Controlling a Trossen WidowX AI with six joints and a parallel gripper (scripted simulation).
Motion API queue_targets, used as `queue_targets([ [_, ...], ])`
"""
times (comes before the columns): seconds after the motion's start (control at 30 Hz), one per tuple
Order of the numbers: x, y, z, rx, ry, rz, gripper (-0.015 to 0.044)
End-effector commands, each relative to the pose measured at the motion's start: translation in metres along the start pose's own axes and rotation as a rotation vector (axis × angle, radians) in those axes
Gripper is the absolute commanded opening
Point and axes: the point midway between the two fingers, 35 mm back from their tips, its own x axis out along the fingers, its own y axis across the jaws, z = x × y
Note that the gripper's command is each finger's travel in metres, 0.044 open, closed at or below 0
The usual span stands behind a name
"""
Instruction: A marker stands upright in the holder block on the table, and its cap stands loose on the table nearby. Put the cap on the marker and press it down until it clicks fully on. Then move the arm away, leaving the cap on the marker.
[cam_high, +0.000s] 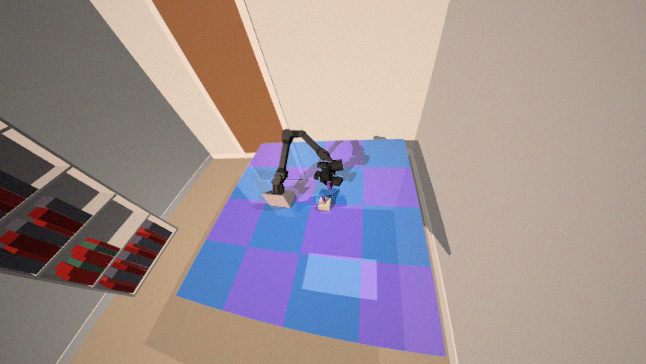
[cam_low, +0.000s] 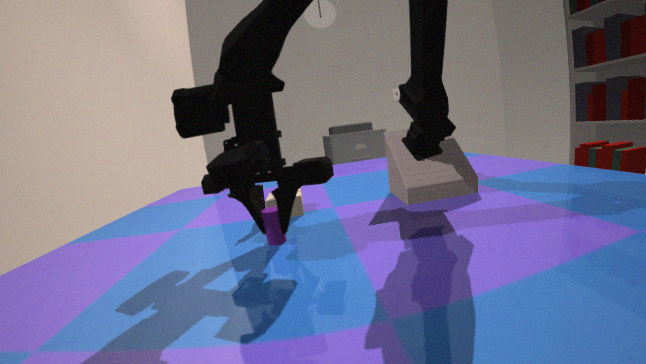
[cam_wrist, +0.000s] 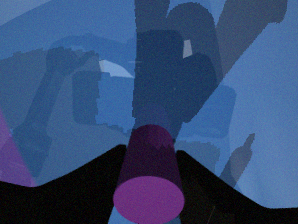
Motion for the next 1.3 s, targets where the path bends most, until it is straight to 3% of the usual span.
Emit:
queue_targets([
  [0.0, 0.000, 0.000, 0.000, 0.002, 0.003, -0.002, 0.0087],
  [0.13, -0.004, 0.000, 0.000, 0.002, 0.003, -0.003, 0.0001],
  [0.87, -0.060, 0.000, -0.001, 0.002, 0.006, -0.003, 0.0000],
  [1.27, -0.076, -0.019, -0.036, 0.006, 0.024, -0.012, 0.0000],
])
